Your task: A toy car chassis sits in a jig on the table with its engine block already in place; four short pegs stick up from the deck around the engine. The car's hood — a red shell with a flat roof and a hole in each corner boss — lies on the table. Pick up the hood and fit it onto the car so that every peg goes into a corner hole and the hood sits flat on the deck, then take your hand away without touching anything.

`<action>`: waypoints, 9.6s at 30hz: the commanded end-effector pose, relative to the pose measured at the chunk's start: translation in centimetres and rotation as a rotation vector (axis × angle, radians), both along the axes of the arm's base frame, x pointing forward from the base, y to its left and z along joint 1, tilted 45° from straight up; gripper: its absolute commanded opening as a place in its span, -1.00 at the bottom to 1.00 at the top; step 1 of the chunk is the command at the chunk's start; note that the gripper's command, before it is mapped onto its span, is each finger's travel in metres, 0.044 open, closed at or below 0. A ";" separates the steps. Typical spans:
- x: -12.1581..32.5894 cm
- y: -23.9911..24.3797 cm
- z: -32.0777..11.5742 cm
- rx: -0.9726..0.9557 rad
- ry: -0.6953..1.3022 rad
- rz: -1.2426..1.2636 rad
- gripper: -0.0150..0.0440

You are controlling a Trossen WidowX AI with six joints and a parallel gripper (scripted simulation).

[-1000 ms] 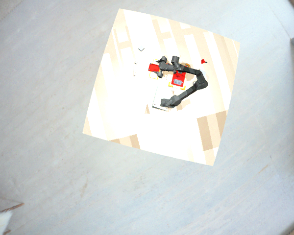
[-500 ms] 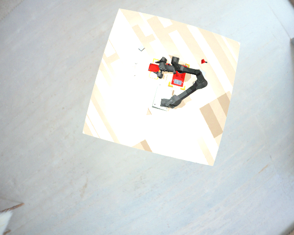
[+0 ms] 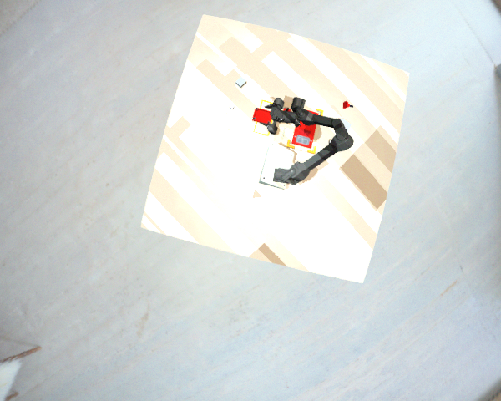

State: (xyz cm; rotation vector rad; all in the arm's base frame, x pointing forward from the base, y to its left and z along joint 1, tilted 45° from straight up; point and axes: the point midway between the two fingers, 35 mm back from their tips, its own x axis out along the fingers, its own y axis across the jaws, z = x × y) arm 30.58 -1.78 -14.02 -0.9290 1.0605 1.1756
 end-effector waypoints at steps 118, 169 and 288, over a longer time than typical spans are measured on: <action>0.6 4.0 3.9 0.110 0.436 -1.684 -0.49; -0.2 -1.1 1.4 0.193 0.786 -3.023 -0.49; 0.6 1.6 3.1 -0.085 -0.788 -3.007 1.00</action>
